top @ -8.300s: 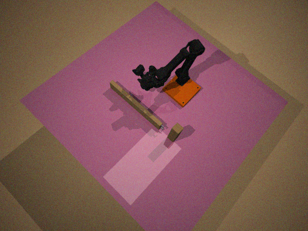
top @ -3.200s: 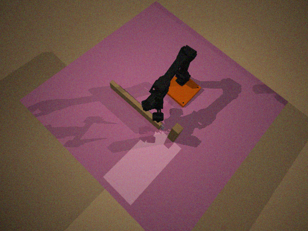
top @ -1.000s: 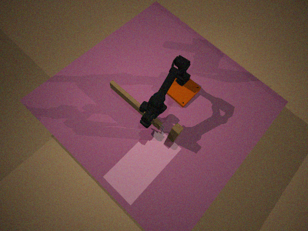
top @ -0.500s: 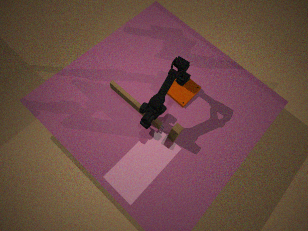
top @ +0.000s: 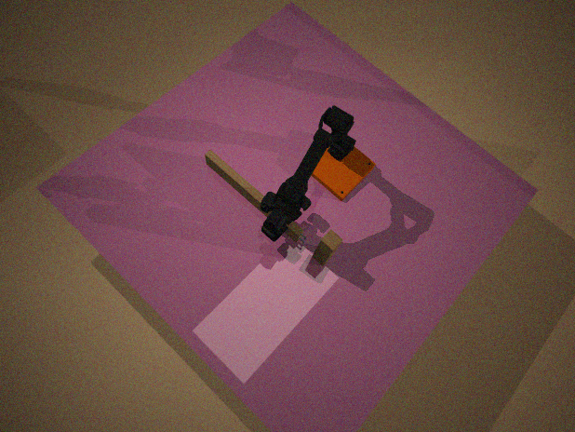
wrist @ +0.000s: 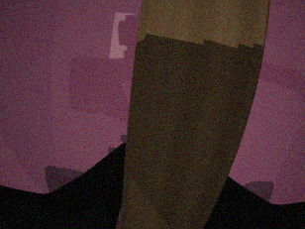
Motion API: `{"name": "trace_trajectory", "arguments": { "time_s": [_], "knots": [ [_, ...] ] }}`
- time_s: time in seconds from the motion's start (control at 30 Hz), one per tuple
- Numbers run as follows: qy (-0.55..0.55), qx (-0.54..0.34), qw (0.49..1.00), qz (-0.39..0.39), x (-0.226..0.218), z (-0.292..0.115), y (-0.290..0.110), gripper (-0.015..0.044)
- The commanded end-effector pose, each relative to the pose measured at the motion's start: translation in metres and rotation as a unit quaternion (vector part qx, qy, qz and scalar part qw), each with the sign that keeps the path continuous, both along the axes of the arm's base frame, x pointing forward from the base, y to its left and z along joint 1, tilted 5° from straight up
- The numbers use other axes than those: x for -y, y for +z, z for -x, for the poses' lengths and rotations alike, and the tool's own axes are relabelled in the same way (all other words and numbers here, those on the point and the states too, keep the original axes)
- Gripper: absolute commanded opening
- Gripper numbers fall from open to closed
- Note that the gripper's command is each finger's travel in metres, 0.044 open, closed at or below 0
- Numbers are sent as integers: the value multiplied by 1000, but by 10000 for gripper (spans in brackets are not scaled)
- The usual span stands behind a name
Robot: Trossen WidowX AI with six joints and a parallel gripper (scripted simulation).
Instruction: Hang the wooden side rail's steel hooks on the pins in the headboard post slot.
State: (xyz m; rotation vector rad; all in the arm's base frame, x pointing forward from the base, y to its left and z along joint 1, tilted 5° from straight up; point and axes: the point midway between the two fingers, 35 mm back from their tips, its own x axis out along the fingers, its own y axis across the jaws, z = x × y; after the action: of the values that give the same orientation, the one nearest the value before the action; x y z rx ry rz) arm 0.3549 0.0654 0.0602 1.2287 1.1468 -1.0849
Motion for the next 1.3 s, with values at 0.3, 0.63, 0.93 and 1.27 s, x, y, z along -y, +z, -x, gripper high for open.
{"name": "trace_trajectory", "arguments": {
  "time_s": [0.3, 0.63, 0.93, 1.27],
  "knots": [
    [0, -1, 1000, 2, 1, 0, -1, 0],
    [0, -1, 1000, 2, 1, 4, -1, 0],
    [0, -1, 1000, 2, 1, 8, -1, 0],
    [0, -1, 1000, 2, 1, 12, -2, 0]
  ]
}}
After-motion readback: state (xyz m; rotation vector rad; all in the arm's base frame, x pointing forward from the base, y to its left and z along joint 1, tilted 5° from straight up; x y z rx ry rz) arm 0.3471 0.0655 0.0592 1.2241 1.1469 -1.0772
